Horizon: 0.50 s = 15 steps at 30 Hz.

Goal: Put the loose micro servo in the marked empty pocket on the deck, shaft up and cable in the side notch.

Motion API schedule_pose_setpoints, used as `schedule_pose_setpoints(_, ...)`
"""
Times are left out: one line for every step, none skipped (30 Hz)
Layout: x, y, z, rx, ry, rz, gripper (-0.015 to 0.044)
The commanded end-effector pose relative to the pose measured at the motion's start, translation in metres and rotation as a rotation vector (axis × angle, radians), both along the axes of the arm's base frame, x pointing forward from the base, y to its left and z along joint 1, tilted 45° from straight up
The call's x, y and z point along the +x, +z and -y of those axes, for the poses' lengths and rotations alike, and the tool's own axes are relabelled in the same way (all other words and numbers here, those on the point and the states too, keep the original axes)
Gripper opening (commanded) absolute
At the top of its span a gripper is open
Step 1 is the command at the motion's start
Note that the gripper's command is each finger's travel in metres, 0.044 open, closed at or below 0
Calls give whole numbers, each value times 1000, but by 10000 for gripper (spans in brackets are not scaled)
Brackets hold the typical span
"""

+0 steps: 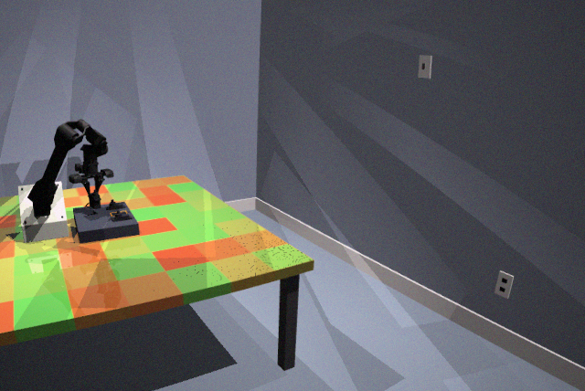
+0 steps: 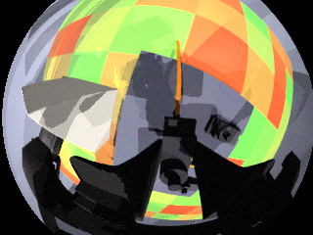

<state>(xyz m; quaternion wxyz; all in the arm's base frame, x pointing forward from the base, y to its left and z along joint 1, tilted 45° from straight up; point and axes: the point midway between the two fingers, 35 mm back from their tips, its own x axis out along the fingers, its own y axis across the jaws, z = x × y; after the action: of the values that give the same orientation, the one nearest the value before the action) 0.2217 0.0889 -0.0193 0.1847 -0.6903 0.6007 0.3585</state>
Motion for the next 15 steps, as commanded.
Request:
schedule_pose_setpoints(2, 12, 8, 4, 5, 9, 0)
schedule_pose_setpoints(2, 15, 12, 4, 5, 9, 0)
schedule_pose_setpoints(2, 19, 15, 3, 5, 9, 0)
schedule_pose_setpoints(2, 22, 19, 3, 5, 9, 0)
schedule_pose_setpoints(2, 25, 23, 3, 5, 9, 0)
schedule_pose_setpoints(2, 29, 26, 3, 5, 9, 0)
schedule_pose_setpoints(2, 32, 30, 2, 5, 9, 0)
schedule_pose_setpoints(2, 36, 33, 2, 5, 9, 0)
schedule_pose_setpoints(2, 39, 37, 2, 5, 9, 0)
schedule_pose_setpoints(2, 42, 40, 2, 5, 9, 0)
schedule_pose_setpoints(2, 43, 41, 1, 5, 9, 0)
schedule_pose_setpoints(2, 44, 42, 1, 5, 9, 0)
schedule_pose_setpoints(2, 44, 42, 1, 5, 9, 0)
schedule_pose_setpoints(2, 44, 42, 1, 1, 12, 0)
schedule_pose_setpoints(2, 44, 42, 2, -7, 20, 0)
